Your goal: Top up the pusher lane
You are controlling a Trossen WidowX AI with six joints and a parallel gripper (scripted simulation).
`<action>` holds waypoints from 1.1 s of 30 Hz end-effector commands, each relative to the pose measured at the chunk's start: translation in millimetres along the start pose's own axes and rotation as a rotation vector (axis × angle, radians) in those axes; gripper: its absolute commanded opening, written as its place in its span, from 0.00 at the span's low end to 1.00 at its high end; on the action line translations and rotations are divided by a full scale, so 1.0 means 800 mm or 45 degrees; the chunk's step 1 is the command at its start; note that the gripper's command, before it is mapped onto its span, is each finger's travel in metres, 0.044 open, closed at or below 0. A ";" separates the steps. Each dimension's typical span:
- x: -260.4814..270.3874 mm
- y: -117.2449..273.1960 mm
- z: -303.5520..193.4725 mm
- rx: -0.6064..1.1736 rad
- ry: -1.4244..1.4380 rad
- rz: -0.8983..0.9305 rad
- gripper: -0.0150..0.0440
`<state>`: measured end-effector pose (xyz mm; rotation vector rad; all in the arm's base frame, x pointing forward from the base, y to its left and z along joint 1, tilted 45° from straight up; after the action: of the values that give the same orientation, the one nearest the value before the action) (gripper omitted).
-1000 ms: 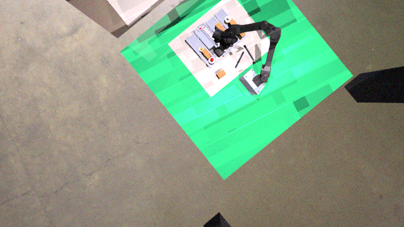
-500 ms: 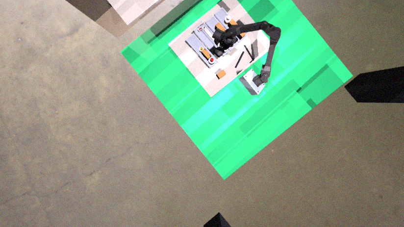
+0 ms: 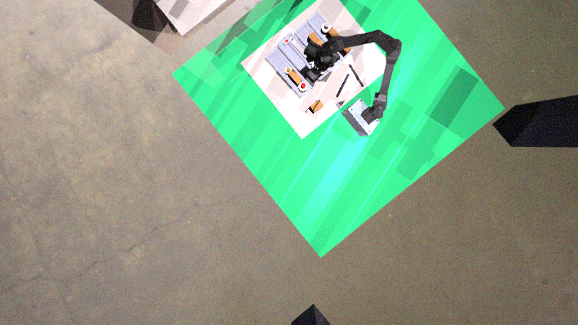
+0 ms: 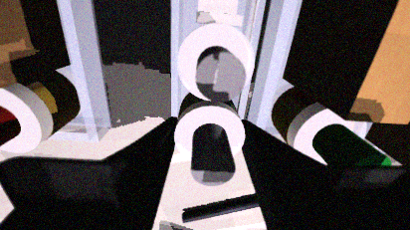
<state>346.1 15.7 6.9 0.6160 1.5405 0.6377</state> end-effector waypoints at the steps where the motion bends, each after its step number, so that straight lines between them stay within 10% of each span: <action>1: -0.002 -0.003 0.003 -0.014 -0.011 -0.010 0.25; 33: -0.002 -0.011 0.000 -0.014 -0.011 -0.011 0.25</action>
<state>344.9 9.4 1.2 0.6130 1.5363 0.6363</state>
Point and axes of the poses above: the point midway between the two fingers, 35 mm back from their tips, its own y axis back along the fingers, its own x axis across the jaws, z = x × y, the point moved 4 cm from there along y, back along the fingers, and after that the axes turned 2 degrees about y, right-handed, at the moved point
